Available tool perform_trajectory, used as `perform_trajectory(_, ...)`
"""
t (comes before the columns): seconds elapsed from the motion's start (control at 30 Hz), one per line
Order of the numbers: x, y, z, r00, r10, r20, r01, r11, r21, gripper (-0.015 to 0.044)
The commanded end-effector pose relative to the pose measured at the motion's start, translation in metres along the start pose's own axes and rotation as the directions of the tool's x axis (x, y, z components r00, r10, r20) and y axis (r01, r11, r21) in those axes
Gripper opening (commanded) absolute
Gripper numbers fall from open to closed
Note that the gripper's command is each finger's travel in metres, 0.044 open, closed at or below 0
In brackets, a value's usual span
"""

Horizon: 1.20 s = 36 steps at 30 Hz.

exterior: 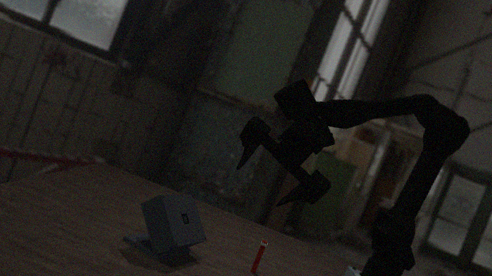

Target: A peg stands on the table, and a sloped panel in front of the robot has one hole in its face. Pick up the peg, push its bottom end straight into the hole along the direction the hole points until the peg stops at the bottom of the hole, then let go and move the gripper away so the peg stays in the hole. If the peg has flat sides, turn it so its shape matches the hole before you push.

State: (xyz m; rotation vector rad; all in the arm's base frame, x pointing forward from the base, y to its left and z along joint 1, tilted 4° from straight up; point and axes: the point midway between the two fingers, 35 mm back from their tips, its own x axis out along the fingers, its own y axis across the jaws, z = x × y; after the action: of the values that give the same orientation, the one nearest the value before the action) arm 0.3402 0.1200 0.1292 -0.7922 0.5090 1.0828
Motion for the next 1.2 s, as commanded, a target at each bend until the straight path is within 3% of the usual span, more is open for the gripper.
perform_trajectory(0.0, -0.002, -0.004, -0.029, 0.997, -0.002, -0.083, 0.014, 0.990, 0.142, 0.0440)
perform_trajectory(0.3, -0.015, -0.005, -0.087, 0.967, 0.008, -0.254, 0.105, 0.897, 0.429, 0.0440)
perform_trajectory(0.63, -0.036, 0.004, -0.148, 0.905, 0.066, -0.420, 0.259, 0.698, 0.667, 0.0440)
perform_trajectory(1.17, -0.079, 0.040, -0.228, 0.766, 0.231, -0.600, 0.540, 0.275, 0.795, 0.0440)
